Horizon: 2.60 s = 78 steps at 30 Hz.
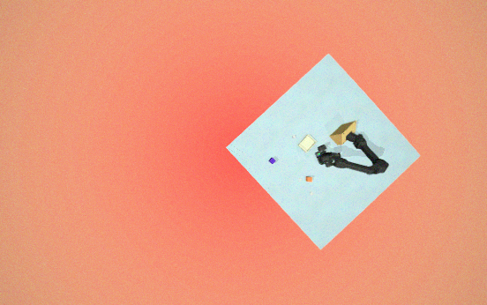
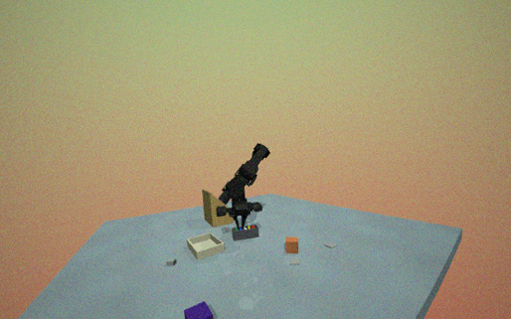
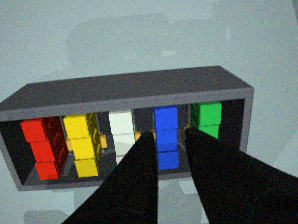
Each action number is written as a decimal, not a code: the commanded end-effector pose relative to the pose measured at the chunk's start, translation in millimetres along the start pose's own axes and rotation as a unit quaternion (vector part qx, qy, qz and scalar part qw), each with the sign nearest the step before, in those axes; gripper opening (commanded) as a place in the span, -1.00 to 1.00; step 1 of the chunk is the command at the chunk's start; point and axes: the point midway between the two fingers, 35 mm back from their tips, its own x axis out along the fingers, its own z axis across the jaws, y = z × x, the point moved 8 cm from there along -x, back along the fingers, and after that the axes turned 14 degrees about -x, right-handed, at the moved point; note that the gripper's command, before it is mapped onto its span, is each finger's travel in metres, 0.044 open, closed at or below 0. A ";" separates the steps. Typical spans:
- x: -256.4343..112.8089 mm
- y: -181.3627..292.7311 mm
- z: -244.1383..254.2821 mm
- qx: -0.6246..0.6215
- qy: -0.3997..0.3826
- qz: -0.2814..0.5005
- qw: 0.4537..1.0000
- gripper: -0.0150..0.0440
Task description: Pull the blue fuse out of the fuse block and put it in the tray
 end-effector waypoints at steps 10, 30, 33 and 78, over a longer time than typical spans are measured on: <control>3.8 0.3 0.3 0.000 0.000 0.001 1.000 -0.36; -0.8 0.0 0.1 0.000 0.000 0.001 1.000 -0.49; -2.2 -0.1 0.1 0.000 0.000 0.001 1.000 -0.49; -24.2 -0.5 -0.2 0.001 0.000 0.000 1.000 -0.49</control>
